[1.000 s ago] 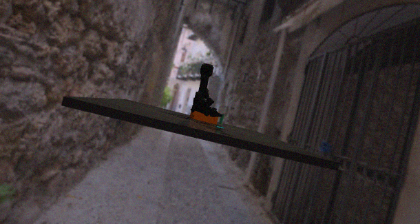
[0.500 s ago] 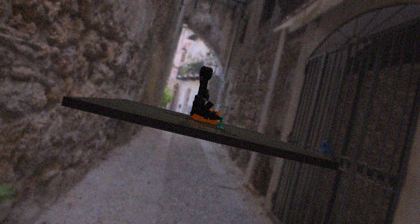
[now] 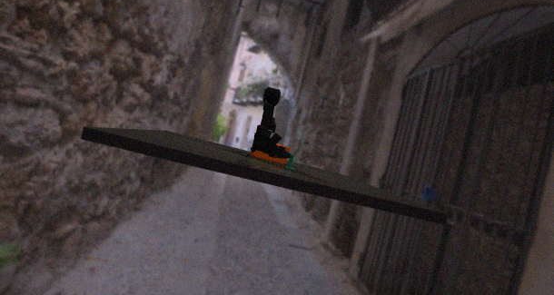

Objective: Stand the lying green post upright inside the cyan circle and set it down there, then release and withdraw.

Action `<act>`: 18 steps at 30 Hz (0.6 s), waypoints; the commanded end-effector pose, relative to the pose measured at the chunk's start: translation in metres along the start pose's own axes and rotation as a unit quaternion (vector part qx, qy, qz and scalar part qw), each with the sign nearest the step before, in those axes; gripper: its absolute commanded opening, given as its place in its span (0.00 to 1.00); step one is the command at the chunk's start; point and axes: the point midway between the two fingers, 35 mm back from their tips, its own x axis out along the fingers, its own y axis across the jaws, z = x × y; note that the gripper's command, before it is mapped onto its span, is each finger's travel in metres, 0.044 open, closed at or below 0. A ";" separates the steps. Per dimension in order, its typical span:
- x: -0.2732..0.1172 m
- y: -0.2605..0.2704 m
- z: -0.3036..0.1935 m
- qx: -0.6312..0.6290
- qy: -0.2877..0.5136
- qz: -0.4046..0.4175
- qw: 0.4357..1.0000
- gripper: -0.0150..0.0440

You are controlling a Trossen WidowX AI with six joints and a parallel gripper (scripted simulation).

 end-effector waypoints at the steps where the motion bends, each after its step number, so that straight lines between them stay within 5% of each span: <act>1: 0.000 -0.001 0.000 0.001 0.000 -0.002 1.000 0.87; 3: 0.000 -0.001 0.000 0.001 0.000 -0.002 1.000 0.93; 18: -0.005 -0.006 0.062 -0.001 -0.001 -0.001 1.000 0.93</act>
